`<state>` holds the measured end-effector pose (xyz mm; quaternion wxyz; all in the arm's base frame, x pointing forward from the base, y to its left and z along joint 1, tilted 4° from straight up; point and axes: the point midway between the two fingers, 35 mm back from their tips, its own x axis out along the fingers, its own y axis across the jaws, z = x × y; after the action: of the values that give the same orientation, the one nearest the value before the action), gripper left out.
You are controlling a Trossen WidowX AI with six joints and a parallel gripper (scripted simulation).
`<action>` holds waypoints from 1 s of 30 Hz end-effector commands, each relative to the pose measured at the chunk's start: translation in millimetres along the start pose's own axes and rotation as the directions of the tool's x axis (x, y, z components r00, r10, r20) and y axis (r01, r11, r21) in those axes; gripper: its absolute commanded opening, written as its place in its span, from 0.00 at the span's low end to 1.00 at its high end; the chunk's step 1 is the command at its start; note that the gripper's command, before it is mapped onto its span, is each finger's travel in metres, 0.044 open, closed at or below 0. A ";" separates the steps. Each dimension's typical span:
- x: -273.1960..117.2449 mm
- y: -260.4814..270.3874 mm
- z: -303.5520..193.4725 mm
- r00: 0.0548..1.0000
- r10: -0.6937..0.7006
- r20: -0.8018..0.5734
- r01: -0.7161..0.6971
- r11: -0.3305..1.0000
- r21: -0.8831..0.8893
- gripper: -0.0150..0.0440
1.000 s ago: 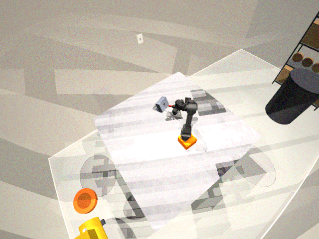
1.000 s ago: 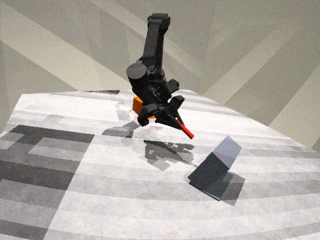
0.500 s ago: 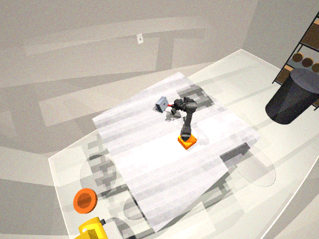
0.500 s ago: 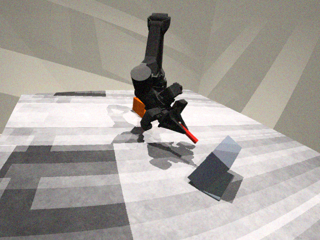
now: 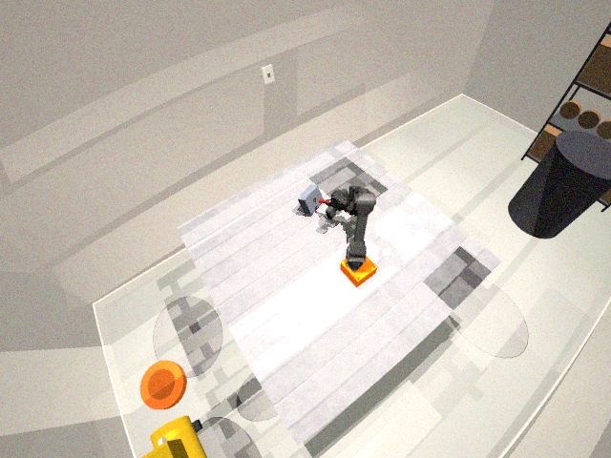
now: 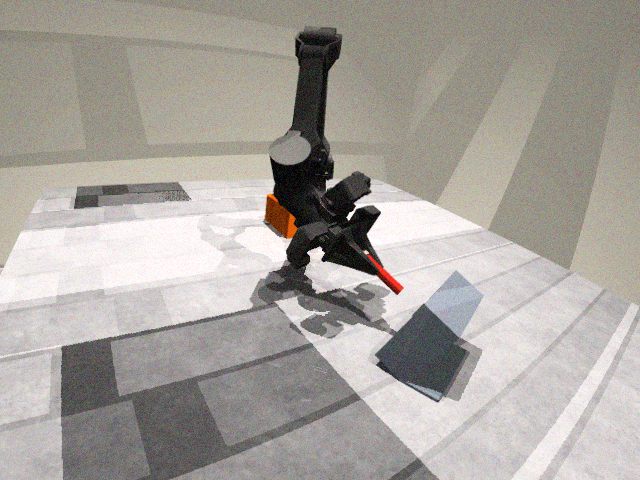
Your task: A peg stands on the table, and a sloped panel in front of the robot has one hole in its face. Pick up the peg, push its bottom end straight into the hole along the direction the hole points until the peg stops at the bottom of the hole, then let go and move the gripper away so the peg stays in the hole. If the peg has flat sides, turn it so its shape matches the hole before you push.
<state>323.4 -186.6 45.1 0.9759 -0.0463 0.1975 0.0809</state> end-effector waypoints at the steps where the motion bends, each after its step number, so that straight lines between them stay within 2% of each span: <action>1: 4.1 -0.9 -1.0 1.000 -0.007 0.003 0.007 1.000 0.001 0.25; 24: 29.5 -0.8 -0.7 1.000 -0.008 0.009 0.008 1.000 -0.001 0.25; 30: 25.6 1.0 -0.7 1.000 -0.003 0.010 0.003 1.000 -0.003 0.25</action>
<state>347.5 -182.6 34.0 0.9769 -0.0480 0.1923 0.0795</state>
